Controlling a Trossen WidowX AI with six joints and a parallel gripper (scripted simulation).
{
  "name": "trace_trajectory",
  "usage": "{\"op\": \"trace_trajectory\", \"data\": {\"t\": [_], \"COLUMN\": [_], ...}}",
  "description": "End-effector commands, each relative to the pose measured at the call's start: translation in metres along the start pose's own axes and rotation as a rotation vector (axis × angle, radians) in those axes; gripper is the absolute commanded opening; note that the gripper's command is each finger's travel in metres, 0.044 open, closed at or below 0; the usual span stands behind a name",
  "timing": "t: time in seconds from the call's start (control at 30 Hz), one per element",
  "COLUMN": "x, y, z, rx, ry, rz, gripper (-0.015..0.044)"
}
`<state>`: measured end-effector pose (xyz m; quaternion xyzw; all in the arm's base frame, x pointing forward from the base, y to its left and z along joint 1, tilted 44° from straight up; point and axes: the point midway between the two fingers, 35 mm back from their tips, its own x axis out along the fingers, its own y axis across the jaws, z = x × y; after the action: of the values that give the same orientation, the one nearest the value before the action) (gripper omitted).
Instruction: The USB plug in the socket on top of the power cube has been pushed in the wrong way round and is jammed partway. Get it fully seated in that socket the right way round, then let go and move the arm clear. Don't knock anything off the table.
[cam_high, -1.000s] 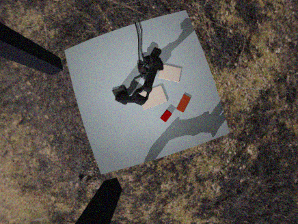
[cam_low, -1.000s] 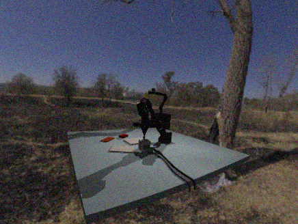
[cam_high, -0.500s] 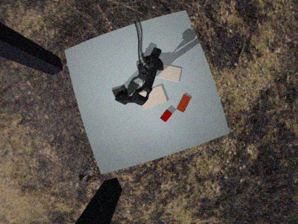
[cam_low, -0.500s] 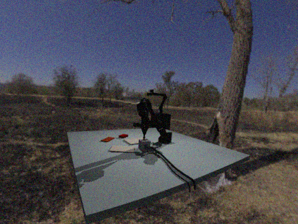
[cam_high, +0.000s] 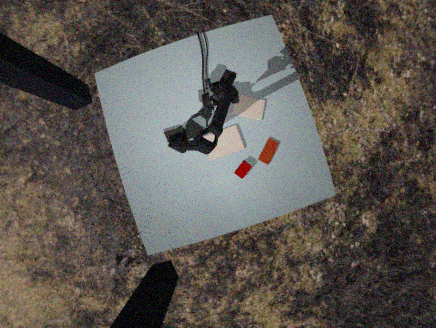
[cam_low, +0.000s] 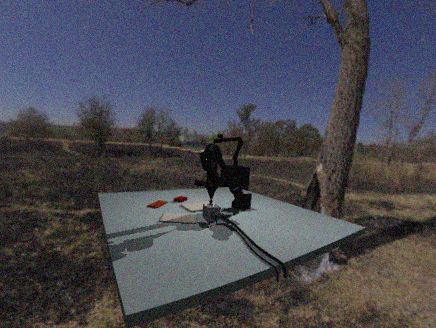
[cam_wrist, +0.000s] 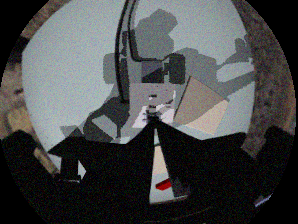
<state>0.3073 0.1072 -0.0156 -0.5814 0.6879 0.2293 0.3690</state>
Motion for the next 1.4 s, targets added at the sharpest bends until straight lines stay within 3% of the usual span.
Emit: {"op": "trace_trajectory", "data": {"t": [0.0,1.37], "x": [-0.0003,0.0046], "y": [-0.0004,-0.0005], "z": [-0.0003,-0.0007], "rx": [-0.003,-0.002], "ry": [-0.003,-0.003], "rz": [-0.002,-0.002], "gripper": [0.0,0.0]}}
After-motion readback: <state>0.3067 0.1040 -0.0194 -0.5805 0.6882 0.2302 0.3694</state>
